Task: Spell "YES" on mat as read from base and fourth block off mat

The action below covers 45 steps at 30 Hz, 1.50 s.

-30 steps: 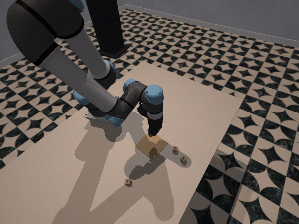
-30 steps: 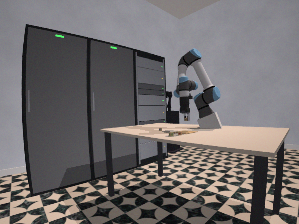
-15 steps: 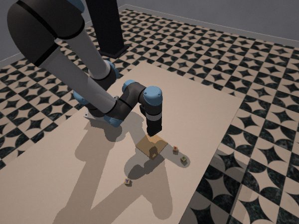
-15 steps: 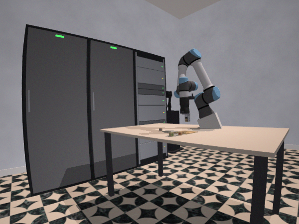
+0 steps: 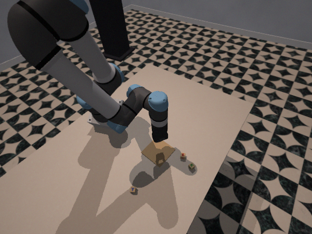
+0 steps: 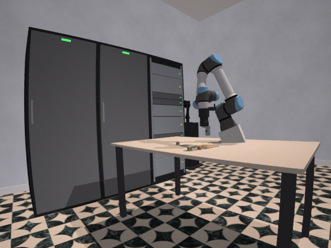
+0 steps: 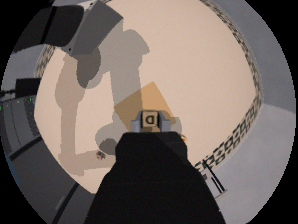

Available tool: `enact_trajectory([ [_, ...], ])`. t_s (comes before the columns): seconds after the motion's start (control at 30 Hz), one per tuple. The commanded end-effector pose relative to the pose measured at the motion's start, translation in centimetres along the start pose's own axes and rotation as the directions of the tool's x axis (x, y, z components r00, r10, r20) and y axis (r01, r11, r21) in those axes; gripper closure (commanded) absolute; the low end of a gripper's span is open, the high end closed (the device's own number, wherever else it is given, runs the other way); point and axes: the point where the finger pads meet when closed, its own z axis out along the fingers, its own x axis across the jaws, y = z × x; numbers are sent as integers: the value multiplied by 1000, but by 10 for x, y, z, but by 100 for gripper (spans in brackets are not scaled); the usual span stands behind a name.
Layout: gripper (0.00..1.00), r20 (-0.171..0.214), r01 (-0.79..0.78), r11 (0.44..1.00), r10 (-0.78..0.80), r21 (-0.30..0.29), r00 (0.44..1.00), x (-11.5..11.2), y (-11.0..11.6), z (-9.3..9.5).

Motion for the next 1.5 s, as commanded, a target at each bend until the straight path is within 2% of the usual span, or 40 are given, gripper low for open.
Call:
enact_trajectory([
  [0.0,51,0,-139,990,139,2,990,1,-1,3],
  [0.2,51,1,-269,963,269,2,963,2,0,5],
  [0.27,51,1,-269,963,269,2,963,2,0,5],
  [0.33,51,1,-348,938,348,2,938,2,0,6],
  [0.77,51,1,-594,805,594,1,805,3,3,10],
  [0.83,51,1,-594,805,594,1,805,3,3,10],
  [0.9,51,1,-658,753,658,1,753,3,5,12],
  [1.33,51,1,-840,543,840,1,543,3,9,16],
  [1.4,51,1,-840,543,840,1,543,3,9,16],
  [1.47,51,1,-873,488,873,1,488,2,11,16],
])
